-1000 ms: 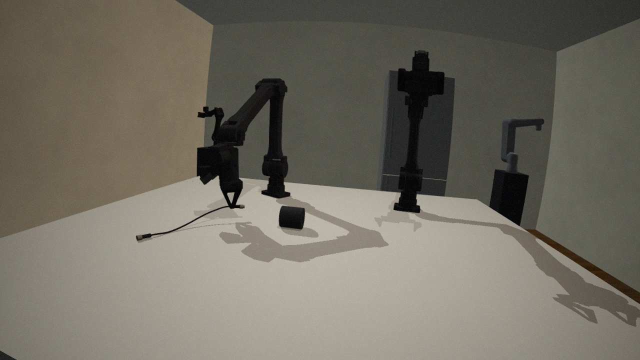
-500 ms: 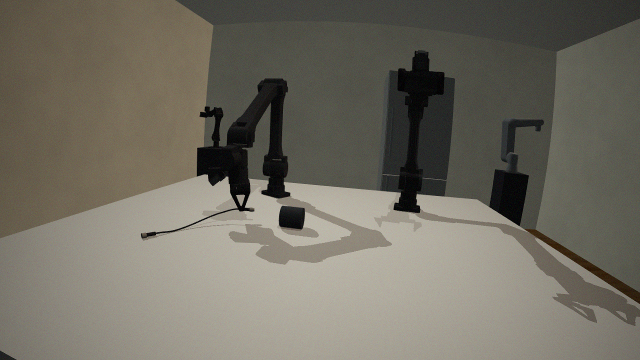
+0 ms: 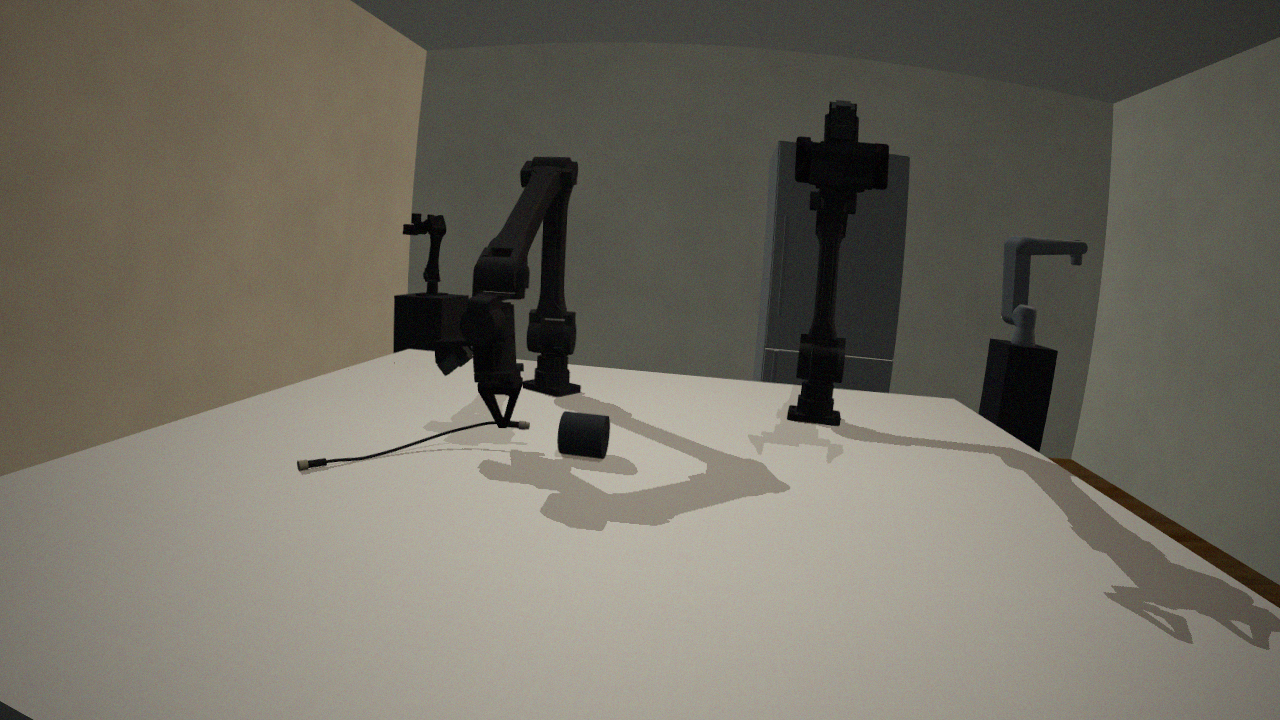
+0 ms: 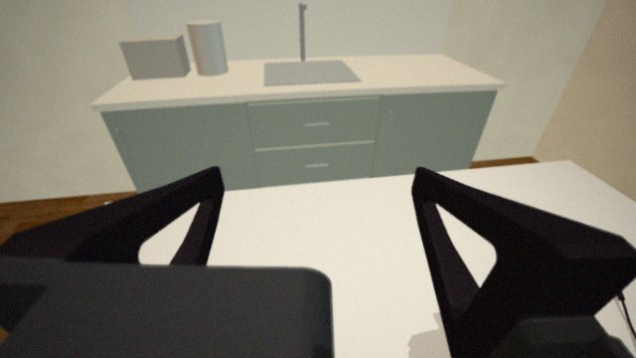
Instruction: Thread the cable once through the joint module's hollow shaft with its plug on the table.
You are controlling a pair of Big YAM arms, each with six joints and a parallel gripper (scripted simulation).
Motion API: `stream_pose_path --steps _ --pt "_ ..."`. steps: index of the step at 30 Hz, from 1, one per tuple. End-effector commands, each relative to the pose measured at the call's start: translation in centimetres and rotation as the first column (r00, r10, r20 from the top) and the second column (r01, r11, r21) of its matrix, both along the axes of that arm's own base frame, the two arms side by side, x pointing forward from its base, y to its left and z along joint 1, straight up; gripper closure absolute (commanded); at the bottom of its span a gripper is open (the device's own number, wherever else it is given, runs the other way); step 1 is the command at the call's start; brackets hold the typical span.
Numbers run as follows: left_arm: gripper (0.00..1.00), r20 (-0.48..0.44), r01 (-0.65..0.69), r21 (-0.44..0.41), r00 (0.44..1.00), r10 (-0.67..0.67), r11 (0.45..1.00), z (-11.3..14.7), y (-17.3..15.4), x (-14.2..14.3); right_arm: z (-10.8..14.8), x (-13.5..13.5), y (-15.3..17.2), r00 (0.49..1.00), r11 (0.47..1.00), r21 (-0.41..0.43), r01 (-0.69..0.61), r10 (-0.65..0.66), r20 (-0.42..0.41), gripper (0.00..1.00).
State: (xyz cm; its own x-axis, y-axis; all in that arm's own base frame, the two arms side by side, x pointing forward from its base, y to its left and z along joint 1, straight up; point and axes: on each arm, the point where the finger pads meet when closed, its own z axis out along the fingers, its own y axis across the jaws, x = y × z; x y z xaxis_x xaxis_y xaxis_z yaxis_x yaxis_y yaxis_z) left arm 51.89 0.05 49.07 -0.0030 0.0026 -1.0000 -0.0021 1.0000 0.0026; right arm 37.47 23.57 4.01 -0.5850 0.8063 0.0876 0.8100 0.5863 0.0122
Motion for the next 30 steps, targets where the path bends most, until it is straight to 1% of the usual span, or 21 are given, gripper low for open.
stream_pose_path --steps 1,2,5,7,8,9,10,11,13,15,17,20,23,24,30 --pt "0.04 0.049 -0.008 0.009 0.999 0.007 1.000 3.0 0.4 0.2 -0.1 -0.3 1.4 0.993 0.993 0.007 0.114 -0.114 0.001 1.00" --pt "0.04 0.049 -0.008 0.009 0.999 0.007 1.000 3.0 0.4 0.2 -0.7 -0.9 1.3 0.991 0.991 -0.002 0.133 -0.133 -0.014 1.00" --pt "0.04 0.049 -0.008 0.009 0.999 0.007 1.000 3.0 0.4 0.2 -0.7 -1.0 1.7 0.989 0.989 0.000 0.150 -0.150 -0.015 1.00" --pt "0.04 0.049 -0.008 0.009 0.999 0.007 1.000 3.0 0.4 0.2 2.1 1.5 3.3 0.981 0.980 0.056 0.189 -0.191 0.040 1.00" --pt "0.04 0.049 -0.008 0.009 0.999 0.007 1.000 3.0 0.4 0.2 2.2 1.3 3.5 0.979 0.979 0.055 0.197 -0.199 0.041 1.00" --pt "0.04 0.049 -0.008 0.009 0.999 0.007 1.000 3.0 0.4 0.2 2.0 1.1 3.5 0.979 0.978 0.051 0.200 -0.202 0.038 1.00" --pt "0.04 0.049 -0.008 0.009 0.999 0.007 1.000 3.0 0.4 0.2 0.6 0.1 3.4 0.980 0.980 0.031 0.197 -0.197 0.008 1.00" --pt "0.04 0.049 -0.008 0.009 0.999 0.007 1.000 3.0 0.4 0.2 0.5 0.0 3.4 0.981 0.981 0.031 0.192 -0.192 0.005 1.00" --pt "0.04 0.049 -0.008 0.009 0.999 0.007 1.000 3.0 0.4 0.2 0.9 0.0 3.4 0.986 0.986 0.033 0.164 -0.164 0.010 1.00" --pt "0.04 0.049 -0.008 0.009 0.999 0.007 1.000 3.0 0.4 0.2 0.4 -0.6 3.3 0.992 0.992 0.021 0.124 -0.124 -0.003 1.00" --pt "0.04 0.049 -0.008 0.009 0.999 0.007 1.000 3.0 0.4 0.2 0.5 -0.5 3.7 0.989 0.988 0.024 0.150 -0.150 -0.001 1.00" --pt "0.04 0.049 -0.008 0.009 0.999 0.007 1.000 3.0 0.4 0.2 1.0 -0.1 4.2 0.988 0.988 0.036 0.150 -0.151 0.012 1.00" --pt "0.04 0.049 -0.008 0.009 0.999 0.007 1.000 3.0 0.4 0.2 0.8 -0.4 3.8 0.988 0.987 0.032 0.156 -0.156 0.008 1.00" --pt "0.04 0.049 -0.008 0.009 0.999 0.007 1.000 3.0 0.4 0.2 1.1 0.2 4.6 0.988 0.987 0.042 0.153 -0.154 0.018 1.00" --pt "0.04 0.049 -0.008 0.009 0.999 0.007 1.000 3.0 0.4 0.2 1.3 0.2 5.3 0.988 0.987 0.049 0.152 -0.153 0.024 1.00"
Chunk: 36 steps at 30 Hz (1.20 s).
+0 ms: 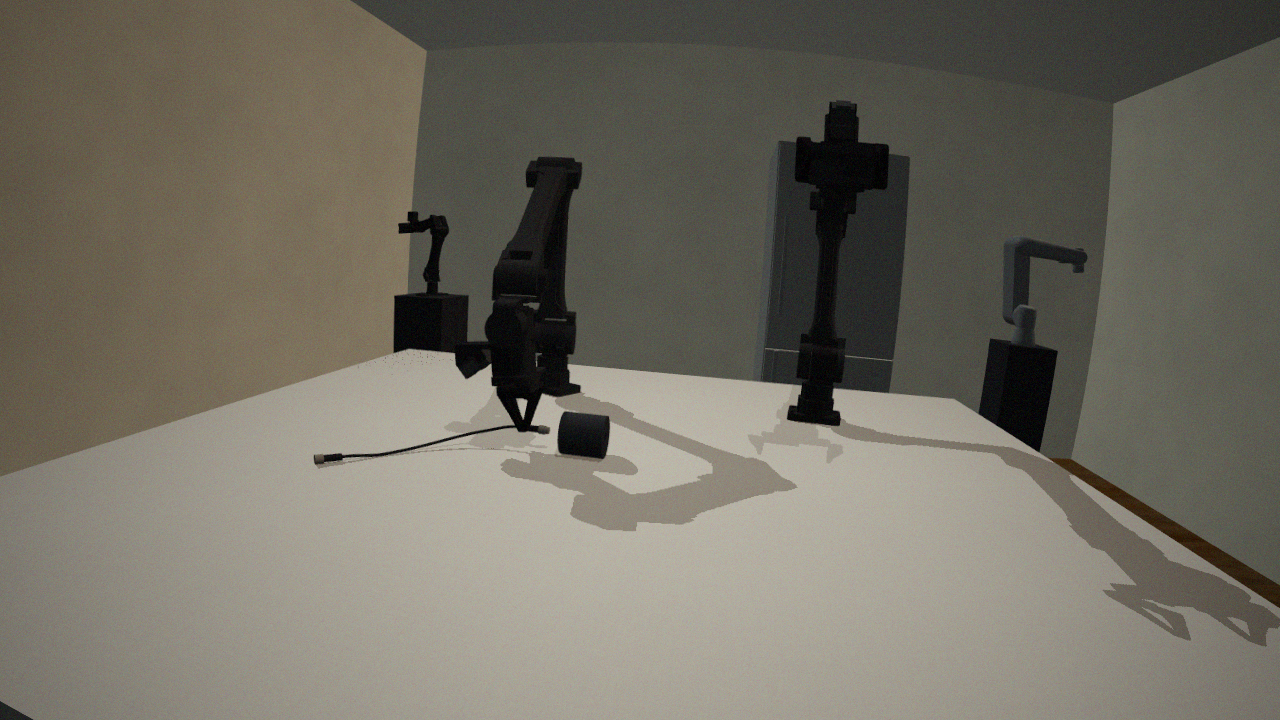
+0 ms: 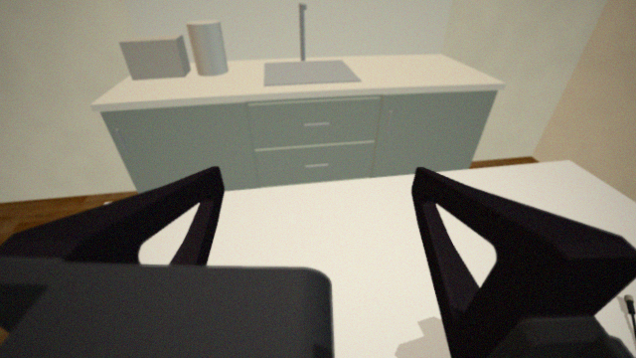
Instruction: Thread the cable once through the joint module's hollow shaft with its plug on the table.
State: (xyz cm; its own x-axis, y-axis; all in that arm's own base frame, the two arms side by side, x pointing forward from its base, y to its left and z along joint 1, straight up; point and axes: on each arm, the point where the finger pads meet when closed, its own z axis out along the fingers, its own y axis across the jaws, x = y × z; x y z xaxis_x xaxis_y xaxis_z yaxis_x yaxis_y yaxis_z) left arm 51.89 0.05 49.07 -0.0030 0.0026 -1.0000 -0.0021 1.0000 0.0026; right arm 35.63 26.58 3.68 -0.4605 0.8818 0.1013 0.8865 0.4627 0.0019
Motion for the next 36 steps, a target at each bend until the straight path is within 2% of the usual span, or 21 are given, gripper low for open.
stream_pose_path --steps 1,10,11,21,27,28,36 --pt "0.04 0.049 -0.008 0.009 0.999 0.007 1.000 3.0 0.4 0.2 1.6 1.9 2.3 0.999 0.999 0.036 0.007 -0.009 0.044 1.00" --pt "0.04 0.049 -0.008 0.009 0.999 0.007 1.000 3.0 0.4 0.2 1.2 1.0 2.3 0.999 1.000 0.026 0.012 -0.013 0.030 1.00" --pt "0.04 0.049 -0.008 0.009 0.999 0.007 1.000 3.0 0.4 0.2 1.6 1.8 2.7 0.999 0.999 0.037 0.016 -0.017 0.045 1.00" --pt "0.04 0.049 -0.008 0.009 0.999 0.007 1.000 3.0 0.4 0.2 1.6 1.1 3.9 0.999 0.999 0.039 0.008 -0.010 0.043 1.00" --pt "0.04 0.049 -0.008 0.009 0.999 0.007 1.000 3.0 0.4 0.2 1.2 0.8 2.8 0.999 0.999 0.028 0.024 -0.025 0.029 1.00" --pt "0.04 0.049 -0.008 0.009 0.999 0.007 1.000 3.0 0.4 0.2 1.6 1.2 4.1 0.999 0.999 0.033 0.027 -0.028 0.046 1.00" --pt "0.04 0.049 -0.008 0.009 0.999 0.007 1.000 3.0 0.4 0.2 1.6 1.1 4.1 0.999 0.999 0.032 0.014 -0.015 0.046 1.00"
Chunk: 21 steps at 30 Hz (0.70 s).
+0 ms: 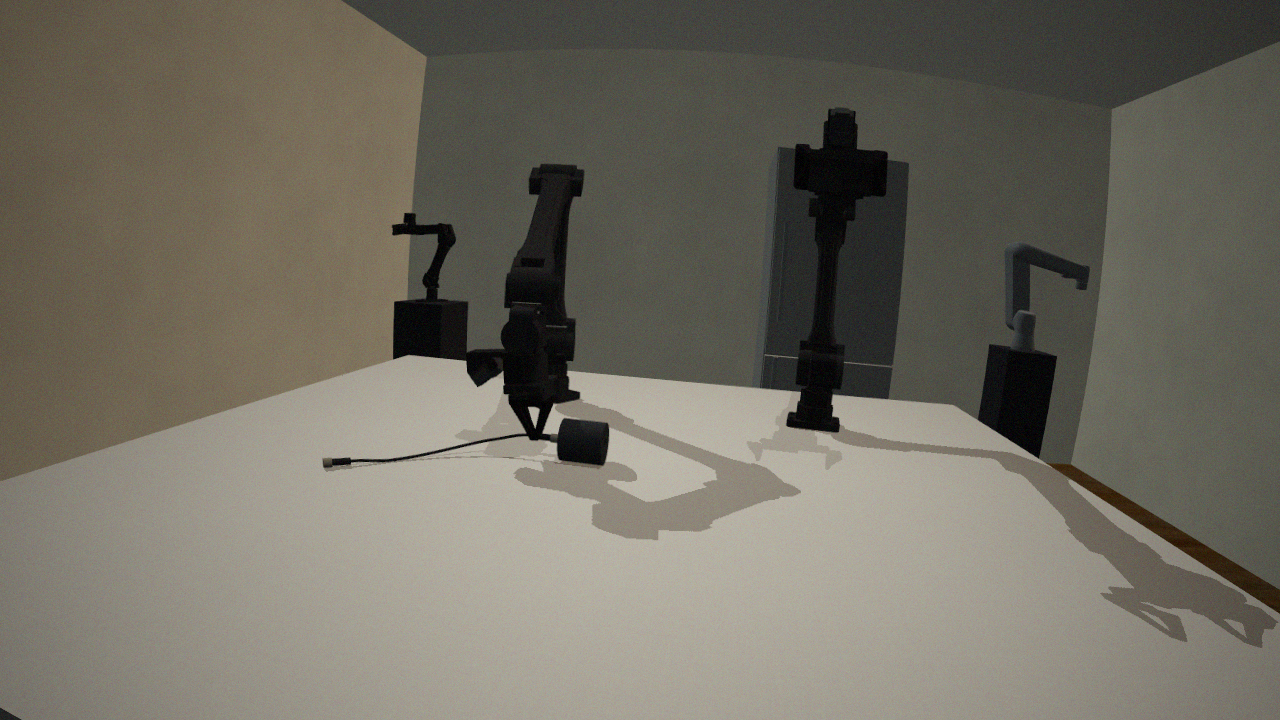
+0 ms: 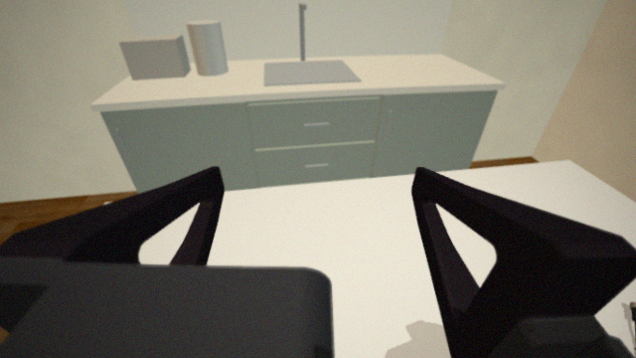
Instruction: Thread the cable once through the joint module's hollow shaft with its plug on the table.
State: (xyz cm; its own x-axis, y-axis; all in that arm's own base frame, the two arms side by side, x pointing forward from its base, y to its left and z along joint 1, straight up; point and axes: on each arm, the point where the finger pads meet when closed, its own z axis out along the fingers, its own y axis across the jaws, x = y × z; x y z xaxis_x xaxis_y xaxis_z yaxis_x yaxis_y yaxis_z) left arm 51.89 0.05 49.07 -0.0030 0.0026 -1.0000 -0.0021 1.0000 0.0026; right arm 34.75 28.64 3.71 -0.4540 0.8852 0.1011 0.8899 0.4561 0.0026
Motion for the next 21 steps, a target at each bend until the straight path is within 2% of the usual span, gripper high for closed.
stream_pose_path --steps 1,21 --pt "0.04 0.049 -0.008 0.009 0.999 0.007 1.000 2.98 0.37 0.16 1.58 1.96 2.06 0.999 0.999 0.032 0.006 -0.008 0.046 1.00" --pt "0.04 0.049 -0.008 0.009 0.999 0.007 1.000 2.98 0.37 0.16 1.57 1.62 2.87 0.999 0.999 0.033 0.010 -0.012 0.047 1.00"
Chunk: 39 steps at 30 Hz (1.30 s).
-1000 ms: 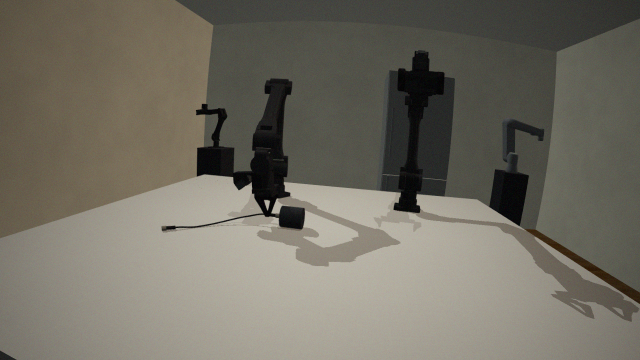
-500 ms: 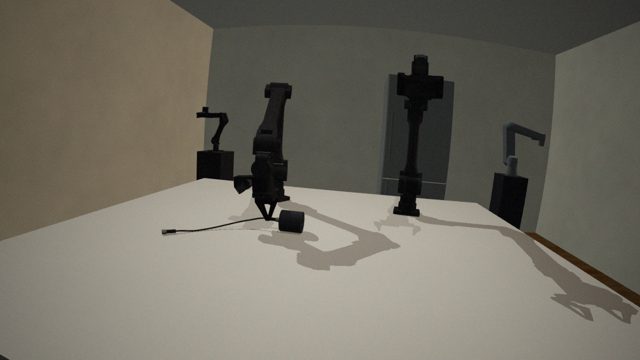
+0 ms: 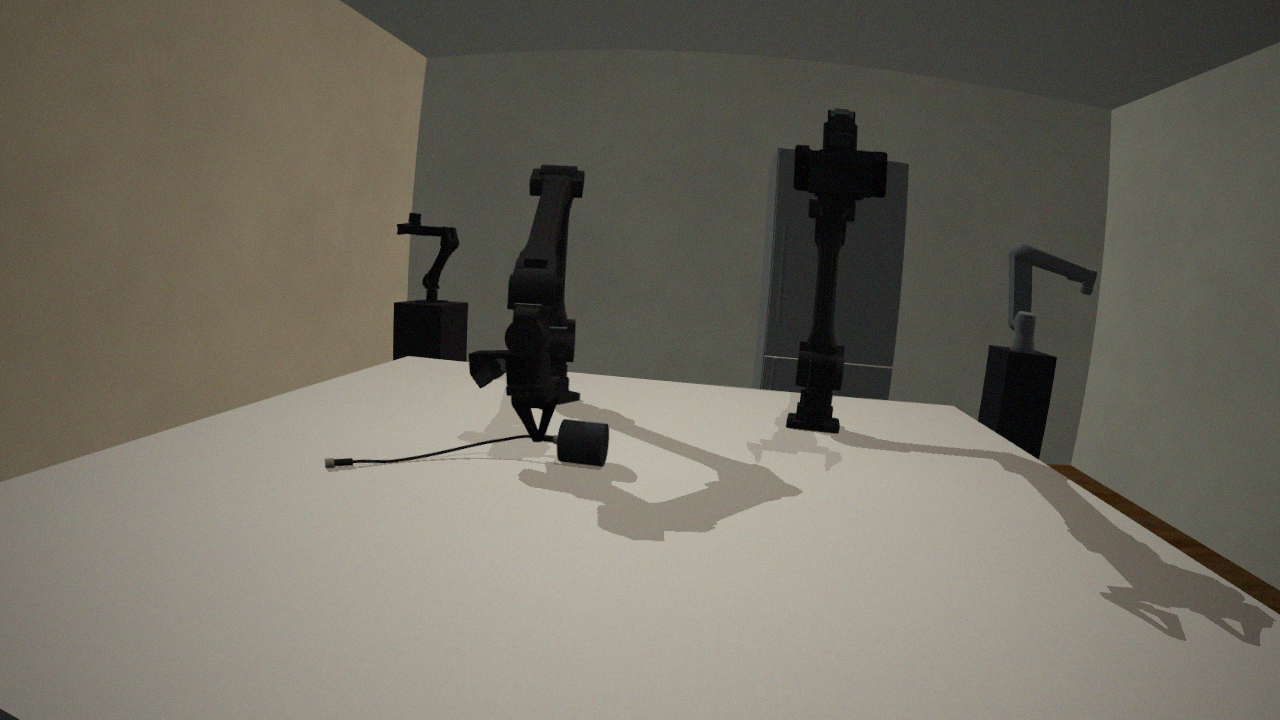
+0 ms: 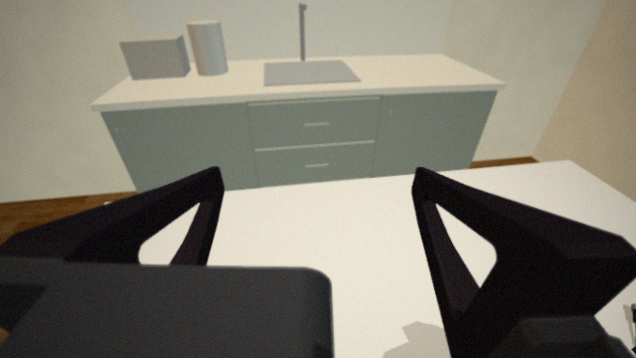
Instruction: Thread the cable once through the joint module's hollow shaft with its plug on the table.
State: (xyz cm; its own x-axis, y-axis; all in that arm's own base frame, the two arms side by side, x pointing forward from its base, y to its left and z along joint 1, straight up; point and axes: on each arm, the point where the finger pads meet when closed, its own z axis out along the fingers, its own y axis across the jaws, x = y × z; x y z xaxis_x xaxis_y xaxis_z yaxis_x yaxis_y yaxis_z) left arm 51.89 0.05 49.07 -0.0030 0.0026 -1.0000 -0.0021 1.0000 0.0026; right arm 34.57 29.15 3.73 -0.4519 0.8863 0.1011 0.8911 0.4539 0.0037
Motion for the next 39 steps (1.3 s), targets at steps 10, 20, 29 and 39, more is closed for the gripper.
stream_pose_path --steps 10,20,29,39 --pt "0.04 0.049 -0.008 0.009 0.999 0.007 1.000 3.0 0.4 0.2 1.5 1.1 3.4 0.999 0.999 0.032 0.006 -0.008 0.044 1.00" --pt "0.04 0.049 -0.008 0.009 0.999 0.007 1.000 3.0 0.4 0.2 1.8 1.4 3.1 0.999 0.999 0.034 0.016 -0.017 0.043 1.00" --pt "0.04 0.049 -0.008 0.009 0.999 0.007 1.000 3.0 0.4 0.2 1.6 0.7 3.9 0.999 0.999 0.034 0.001 -0.002 0.039 1.00" --pt "0.04 0.049 -0.008 0.009 0.999 0.007 1.000 3.0 0.4 0.2 1.8 1.1 3.6 0.999 0.999 0.034 0.004 -0.005 0.044 0.68"
